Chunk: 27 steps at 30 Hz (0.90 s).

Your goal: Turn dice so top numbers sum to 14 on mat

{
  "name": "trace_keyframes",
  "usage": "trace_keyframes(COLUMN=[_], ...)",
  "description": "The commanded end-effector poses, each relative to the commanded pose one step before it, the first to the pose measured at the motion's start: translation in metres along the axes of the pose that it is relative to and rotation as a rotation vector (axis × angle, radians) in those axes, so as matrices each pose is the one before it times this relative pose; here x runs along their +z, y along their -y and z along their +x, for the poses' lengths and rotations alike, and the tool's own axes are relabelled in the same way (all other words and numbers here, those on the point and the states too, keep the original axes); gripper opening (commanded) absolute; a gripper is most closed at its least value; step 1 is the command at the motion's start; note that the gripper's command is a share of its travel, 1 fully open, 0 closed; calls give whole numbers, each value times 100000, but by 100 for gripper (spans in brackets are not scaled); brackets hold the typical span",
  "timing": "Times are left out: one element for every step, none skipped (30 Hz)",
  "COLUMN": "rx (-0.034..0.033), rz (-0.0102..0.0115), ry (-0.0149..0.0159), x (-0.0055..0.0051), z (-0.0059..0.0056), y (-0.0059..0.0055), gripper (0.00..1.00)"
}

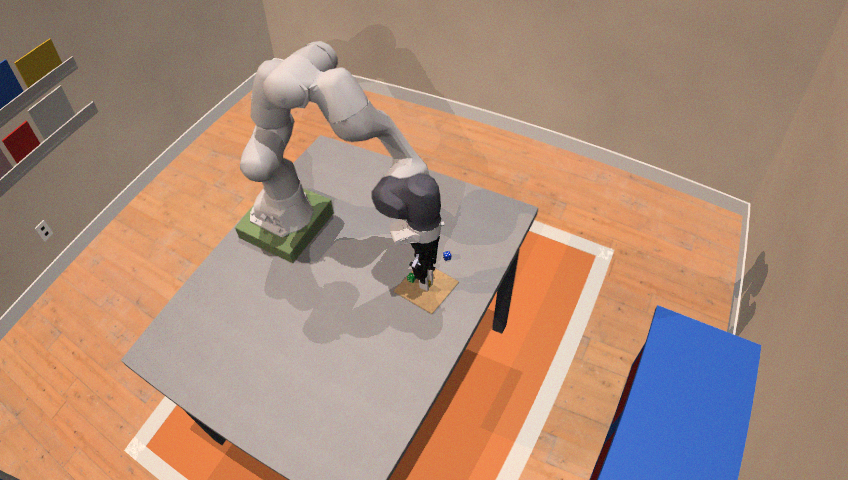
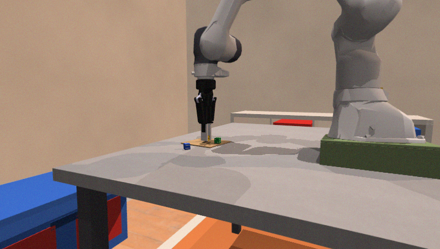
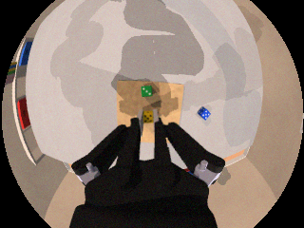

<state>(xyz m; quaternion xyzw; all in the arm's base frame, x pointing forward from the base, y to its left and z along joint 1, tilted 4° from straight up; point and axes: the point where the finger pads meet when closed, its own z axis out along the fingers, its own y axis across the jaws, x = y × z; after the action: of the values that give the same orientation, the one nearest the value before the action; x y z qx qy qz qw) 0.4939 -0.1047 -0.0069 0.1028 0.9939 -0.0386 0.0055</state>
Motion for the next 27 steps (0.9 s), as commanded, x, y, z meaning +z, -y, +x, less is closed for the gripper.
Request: trace_keyframes(rx=[-445,0,0,0,0,0,0,0,0,0,0,0,0,0,0,0,0,0,0,0,0,0,0,0,0,0,0], rz=[-88,0,0,0,0,0,0,0,0,0,0,0,0,0,0,0,0,0,0,0,0,0,0,0,0,0,0], ry=[223,0,0,0,0,0,0,0,0,0,0,0,0,0,0,0,0,0,0,0,0,0,0,0,0,0,0], x=[-2,0,0,0,0,0,0,0,0,2,4,8,11,0,0,15,19,23,26,28,30,31,31,30,28,26,23], z=[-119,0,0,0,0,0,0,0,0,0,0,0,0,0,0,0,0,0,0,0,0,0,0,0,0,0,0], y=[-96,0,0,0,0,0,0,0,0,0,0,0,0,0,0,0,0,0,0,0,0,0,0,0,0,0,0], gripper=[9,9,9,9,9,9,9,9,9,9,9,9,9,9,9,9,9,9,9,9,9,9,9,9,9,9,9])
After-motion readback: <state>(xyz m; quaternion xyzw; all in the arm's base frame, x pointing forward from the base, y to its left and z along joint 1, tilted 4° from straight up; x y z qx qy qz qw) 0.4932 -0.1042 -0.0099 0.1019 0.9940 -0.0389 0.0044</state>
